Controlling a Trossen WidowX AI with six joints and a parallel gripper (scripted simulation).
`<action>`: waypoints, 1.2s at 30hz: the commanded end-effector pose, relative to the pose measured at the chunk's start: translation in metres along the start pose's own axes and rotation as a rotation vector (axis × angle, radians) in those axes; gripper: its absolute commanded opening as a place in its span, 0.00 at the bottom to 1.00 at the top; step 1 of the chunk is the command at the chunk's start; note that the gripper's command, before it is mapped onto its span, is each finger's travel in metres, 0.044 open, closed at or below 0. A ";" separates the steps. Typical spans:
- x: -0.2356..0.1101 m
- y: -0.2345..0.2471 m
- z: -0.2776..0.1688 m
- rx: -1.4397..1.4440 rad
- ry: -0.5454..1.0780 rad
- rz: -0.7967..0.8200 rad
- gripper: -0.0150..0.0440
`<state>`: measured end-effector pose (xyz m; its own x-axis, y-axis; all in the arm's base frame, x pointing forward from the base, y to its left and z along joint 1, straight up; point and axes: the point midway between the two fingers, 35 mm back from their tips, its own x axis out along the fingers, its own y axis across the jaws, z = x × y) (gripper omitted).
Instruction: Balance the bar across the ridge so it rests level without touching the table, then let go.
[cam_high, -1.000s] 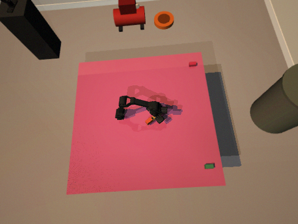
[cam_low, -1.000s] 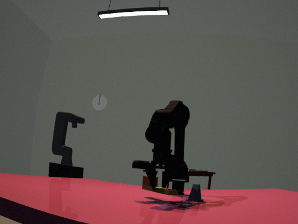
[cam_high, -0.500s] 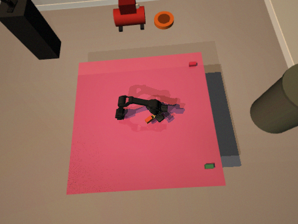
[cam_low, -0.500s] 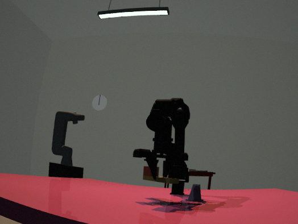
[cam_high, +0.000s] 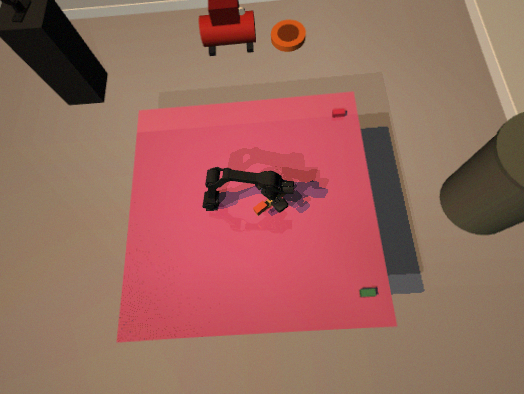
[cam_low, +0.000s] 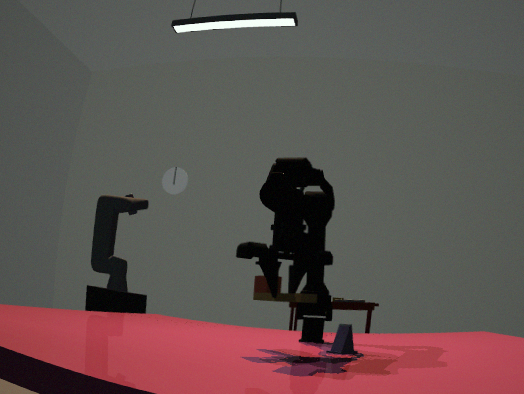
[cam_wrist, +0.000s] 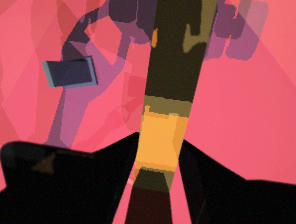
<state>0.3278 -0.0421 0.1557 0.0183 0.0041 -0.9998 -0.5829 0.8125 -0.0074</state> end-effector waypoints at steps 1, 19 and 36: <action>-0.007 0.001 0.001 0.018 -0.005 -0.013 0.25; -0.007 0.061 0.038 0.648 -0.011 -0.005 0.25; -0.007 0.108 0.051 1.241 -0.010 0.003 0.25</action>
<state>0.3086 0.0728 0.1611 0.0180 0.0091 -0.9998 0.5204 0.8538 0.0171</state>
